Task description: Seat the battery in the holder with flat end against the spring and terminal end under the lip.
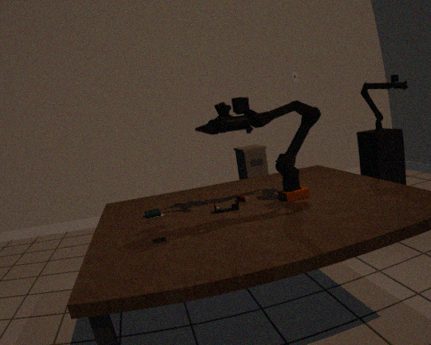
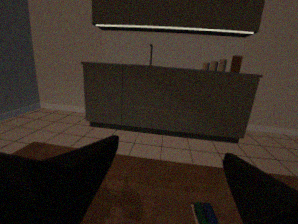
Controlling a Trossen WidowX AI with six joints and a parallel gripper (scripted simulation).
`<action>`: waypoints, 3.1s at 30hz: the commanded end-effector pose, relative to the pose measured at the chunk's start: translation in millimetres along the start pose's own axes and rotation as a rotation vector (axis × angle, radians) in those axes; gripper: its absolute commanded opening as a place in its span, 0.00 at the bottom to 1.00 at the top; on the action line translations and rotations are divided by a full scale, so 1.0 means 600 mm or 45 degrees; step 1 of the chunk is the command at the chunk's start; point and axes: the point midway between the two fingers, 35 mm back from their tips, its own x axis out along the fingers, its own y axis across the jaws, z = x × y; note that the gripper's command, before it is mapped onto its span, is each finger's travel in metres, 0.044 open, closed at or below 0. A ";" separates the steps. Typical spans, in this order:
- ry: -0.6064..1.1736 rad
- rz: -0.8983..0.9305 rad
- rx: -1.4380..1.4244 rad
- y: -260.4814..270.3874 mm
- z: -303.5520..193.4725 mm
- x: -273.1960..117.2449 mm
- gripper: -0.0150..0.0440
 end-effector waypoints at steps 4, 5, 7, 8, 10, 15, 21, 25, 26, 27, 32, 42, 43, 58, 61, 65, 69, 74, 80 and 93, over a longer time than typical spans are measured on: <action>0.362 -0.169 0.148 -0.062 -0.106 0.016 0.75; 0.496 -0.243 0.213 -0.086 -0.145 0.013 0.71; 0.672 -0.350 0.308 -0.117 -0.197 0.000 0.66; 0.776 -0.418 0.368 -0.134 -0.226 -0.011 0.66; 0.989 -0.569 0.503 -0.166 -0.283 -0.045 0.66; 1.463 -0.959 0.852 -0.211 -0.383 -0.159 0.66; 1.725 -1.198 1.069 -0.215 -0.414 -0.235 0.66; 1.725 -1.198 1.069 -0.215 -0.414 -0.235 0.66; 1.725 -1.198 1.069 -0.215 -0.414 -0.235 0.66; 1.725 -1.198 1.069 -0.215 -0.414 -0.235 0.66; 1.725 -1.198 1.069 -0.216 -0.426 -0.234 0.66; 1.725 -1.198 1.069 -0.218 -0.453 -0.234 0.66; 1.725 -1.198 1.069 -0.219 -0.456 -0.234 0.66; 1.725 -1.198 1.069 -0.220 -0.496 -0.236 0.66; 1.725 -1.198 1.069 -0.220 -0.497 -0.237 0.62; 1.725 -1.198 1.069 -0.220 -0.497 -0.237 0.44; 1.725 -1.198 1.069 -0.220 -0.497 -0.237 0.40; 1.725 -1.198 1.069 -0.220 -0.495 -0.236 0.39; 1.725 -1.198 1.069 -0.216 -0.423 -0.235 0.39; 1.861 -0.873 0.752 -0.168 -0.402 -0.172 0.39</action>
